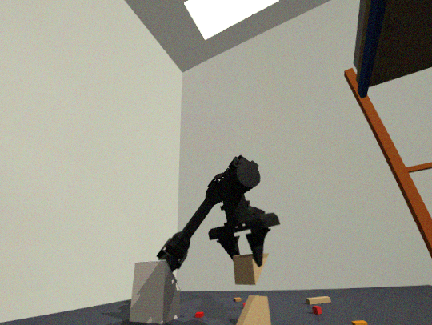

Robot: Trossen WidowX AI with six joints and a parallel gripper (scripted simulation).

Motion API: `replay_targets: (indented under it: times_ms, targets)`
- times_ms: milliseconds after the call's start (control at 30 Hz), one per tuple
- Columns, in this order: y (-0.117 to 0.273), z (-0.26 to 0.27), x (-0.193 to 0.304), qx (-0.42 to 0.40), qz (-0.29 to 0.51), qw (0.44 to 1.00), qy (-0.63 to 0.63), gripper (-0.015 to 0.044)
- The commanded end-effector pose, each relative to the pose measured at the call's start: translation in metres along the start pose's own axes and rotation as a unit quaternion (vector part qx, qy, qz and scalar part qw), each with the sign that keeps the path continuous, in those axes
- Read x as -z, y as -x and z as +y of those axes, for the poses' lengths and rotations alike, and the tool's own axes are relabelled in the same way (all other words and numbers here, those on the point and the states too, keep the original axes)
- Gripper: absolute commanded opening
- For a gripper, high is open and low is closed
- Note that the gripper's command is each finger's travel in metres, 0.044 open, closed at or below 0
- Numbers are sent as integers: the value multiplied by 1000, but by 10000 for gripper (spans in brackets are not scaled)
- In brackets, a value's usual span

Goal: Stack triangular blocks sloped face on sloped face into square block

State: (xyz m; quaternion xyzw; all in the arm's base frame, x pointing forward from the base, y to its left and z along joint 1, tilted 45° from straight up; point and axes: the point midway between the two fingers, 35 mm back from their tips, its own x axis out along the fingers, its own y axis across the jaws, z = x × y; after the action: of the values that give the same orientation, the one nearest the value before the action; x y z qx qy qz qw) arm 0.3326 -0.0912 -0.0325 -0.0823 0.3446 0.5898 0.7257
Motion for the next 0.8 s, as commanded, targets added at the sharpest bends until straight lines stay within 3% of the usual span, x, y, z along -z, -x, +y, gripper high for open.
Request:
replay_targets:
  times_ms: [0, 433, 767]
  targets:
    - [8, 15, 1, -2, 1, 1000, -1, 0]
    - [30, 57, 2, -4, 0, 1000, -1, 0]
    - [-14, 55, -8, -3, 1, 1000, -2, 0]
